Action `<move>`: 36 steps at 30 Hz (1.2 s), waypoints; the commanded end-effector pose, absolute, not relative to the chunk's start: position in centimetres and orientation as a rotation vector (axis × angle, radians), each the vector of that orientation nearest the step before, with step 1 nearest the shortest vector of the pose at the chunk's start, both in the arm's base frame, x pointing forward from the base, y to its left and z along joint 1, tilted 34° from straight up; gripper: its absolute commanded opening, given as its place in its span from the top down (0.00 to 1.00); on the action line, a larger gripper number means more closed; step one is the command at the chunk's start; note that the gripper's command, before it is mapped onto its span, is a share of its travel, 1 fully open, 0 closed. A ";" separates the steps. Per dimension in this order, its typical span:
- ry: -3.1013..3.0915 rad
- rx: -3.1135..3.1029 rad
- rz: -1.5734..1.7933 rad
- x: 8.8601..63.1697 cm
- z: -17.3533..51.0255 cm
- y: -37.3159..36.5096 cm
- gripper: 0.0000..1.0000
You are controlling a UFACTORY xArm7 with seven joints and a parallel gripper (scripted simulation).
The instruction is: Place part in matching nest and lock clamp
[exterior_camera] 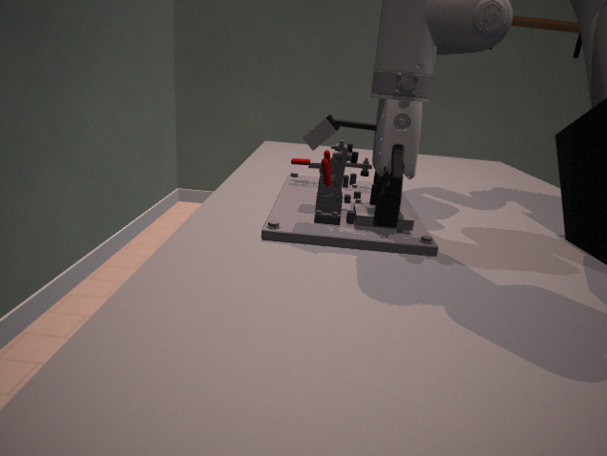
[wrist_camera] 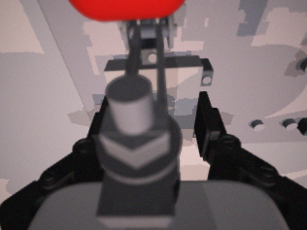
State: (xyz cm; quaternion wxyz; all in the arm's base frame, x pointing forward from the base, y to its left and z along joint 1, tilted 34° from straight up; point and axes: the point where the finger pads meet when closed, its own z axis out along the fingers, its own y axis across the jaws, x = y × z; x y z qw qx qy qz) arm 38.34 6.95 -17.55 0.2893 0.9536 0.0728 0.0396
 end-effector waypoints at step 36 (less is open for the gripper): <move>0.196 2.547 0.110 38.5 -17.5 7.1 0.00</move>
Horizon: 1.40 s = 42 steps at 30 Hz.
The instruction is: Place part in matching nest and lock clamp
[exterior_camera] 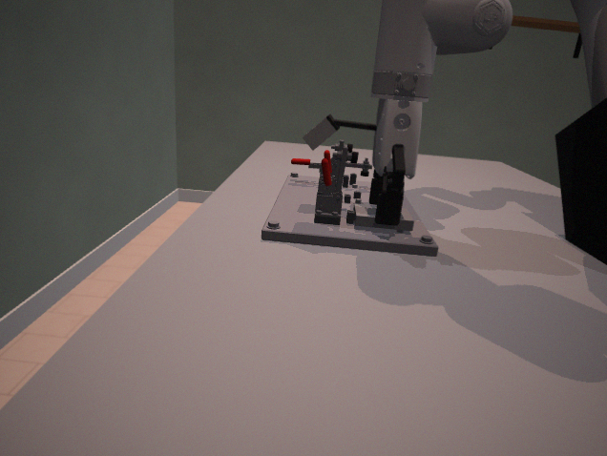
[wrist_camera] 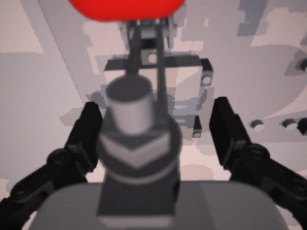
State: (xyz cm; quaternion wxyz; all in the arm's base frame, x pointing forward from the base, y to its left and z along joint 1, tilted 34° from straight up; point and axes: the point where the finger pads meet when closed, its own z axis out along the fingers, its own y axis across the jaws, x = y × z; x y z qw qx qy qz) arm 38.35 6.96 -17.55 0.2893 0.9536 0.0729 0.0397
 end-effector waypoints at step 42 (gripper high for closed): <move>0.196 2.547 0.110 37.7 -12.5 10.4 0.00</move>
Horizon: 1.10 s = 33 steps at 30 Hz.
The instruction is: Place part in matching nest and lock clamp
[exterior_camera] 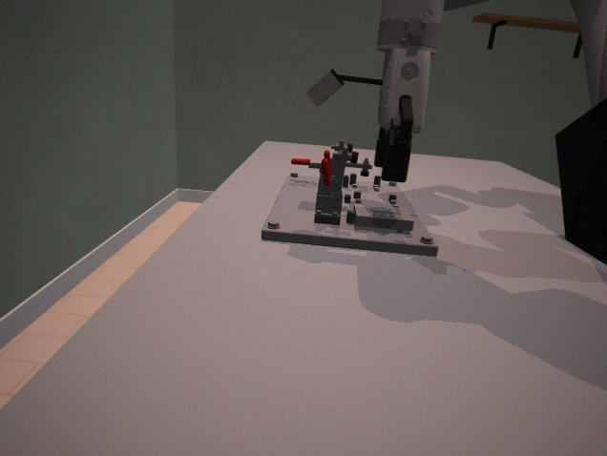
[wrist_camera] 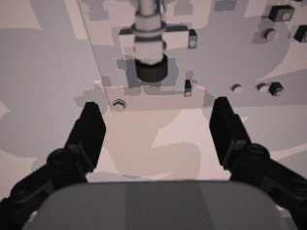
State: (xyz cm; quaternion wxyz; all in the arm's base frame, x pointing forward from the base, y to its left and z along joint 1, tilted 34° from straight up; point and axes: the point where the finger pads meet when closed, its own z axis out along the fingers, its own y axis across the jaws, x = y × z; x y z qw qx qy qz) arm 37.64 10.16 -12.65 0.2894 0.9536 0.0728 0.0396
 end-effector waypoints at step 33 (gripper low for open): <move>0.196 2.547 0.110 36.5 -4.2 15.8 0.53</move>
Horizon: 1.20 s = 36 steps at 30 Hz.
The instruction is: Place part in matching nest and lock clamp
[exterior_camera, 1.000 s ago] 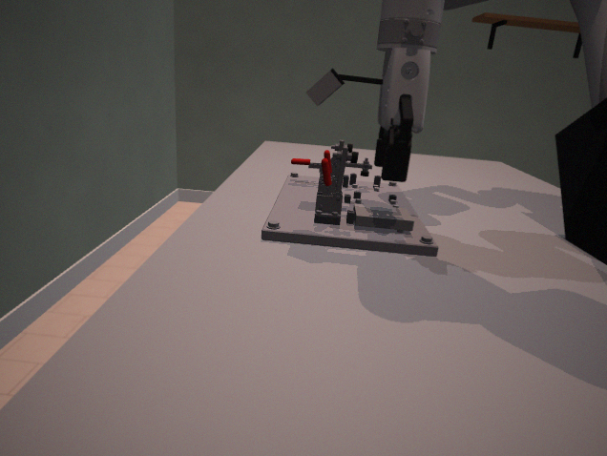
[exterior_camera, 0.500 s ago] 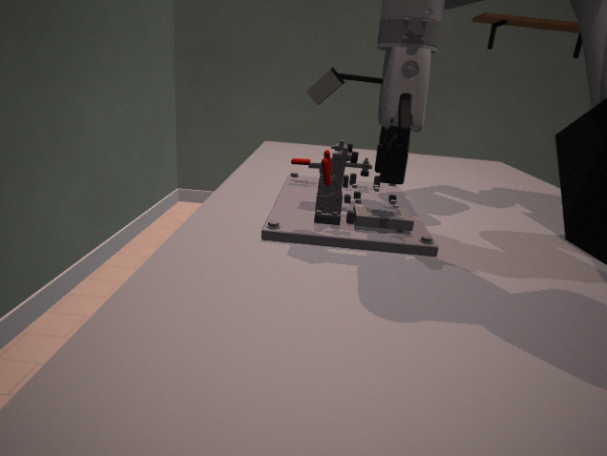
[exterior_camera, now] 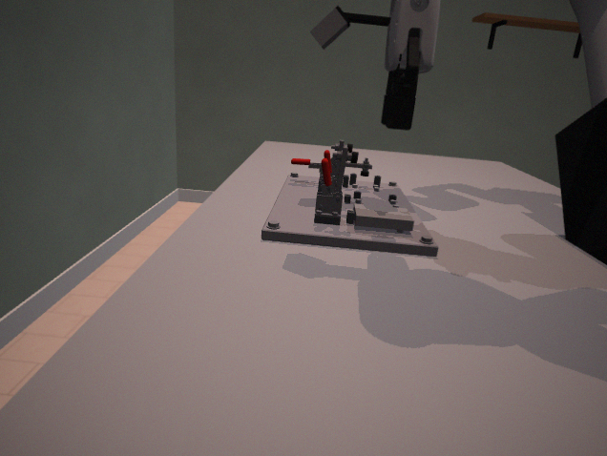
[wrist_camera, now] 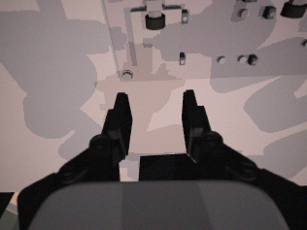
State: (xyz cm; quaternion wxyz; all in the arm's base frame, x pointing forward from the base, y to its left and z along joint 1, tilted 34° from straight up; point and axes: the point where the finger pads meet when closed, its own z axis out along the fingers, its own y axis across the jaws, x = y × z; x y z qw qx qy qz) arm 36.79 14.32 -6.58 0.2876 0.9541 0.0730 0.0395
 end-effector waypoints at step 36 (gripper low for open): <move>0.196 2.547 0.110 43.7 -3.0 17.6 0.53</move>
